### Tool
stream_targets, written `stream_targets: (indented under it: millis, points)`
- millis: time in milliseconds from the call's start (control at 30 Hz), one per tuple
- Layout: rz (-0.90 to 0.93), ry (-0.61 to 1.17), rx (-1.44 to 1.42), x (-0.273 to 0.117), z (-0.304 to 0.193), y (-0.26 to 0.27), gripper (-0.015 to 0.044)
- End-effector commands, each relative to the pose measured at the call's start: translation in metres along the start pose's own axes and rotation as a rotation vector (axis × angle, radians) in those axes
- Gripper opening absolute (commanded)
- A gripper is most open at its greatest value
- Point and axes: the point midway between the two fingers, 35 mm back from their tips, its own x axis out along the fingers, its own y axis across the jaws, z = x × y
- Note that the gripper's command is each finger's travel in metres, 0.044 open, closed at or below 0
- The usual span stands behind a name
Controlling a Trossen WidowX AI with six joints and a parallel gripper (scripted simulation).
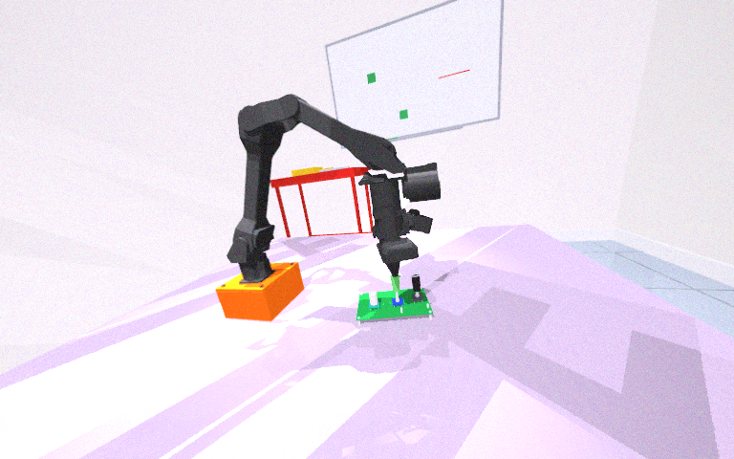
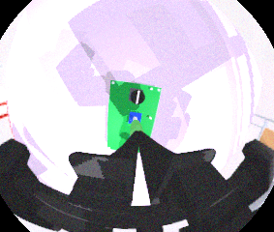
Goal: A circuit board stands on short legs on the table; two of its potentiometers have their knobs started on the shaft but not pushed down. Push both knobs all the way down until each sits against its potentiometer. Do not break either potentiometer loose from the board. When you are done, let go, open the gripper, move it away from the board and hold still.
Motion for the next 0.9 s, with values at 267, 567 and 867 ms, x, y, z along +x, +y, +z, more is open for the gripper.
stream_targets:
  millis: [267, 567, 867]
  points:
    - [0.007, 0.004, 0.0, 0.013, 0.0, 0.001, 0.0]
    - [0.007, 0.004, 0.0, 0.02, 0.0, 0.001, 0.0]
    - [0.007, 0.004, 0.0, 0.021, 0.0, 0.001, 0.0]
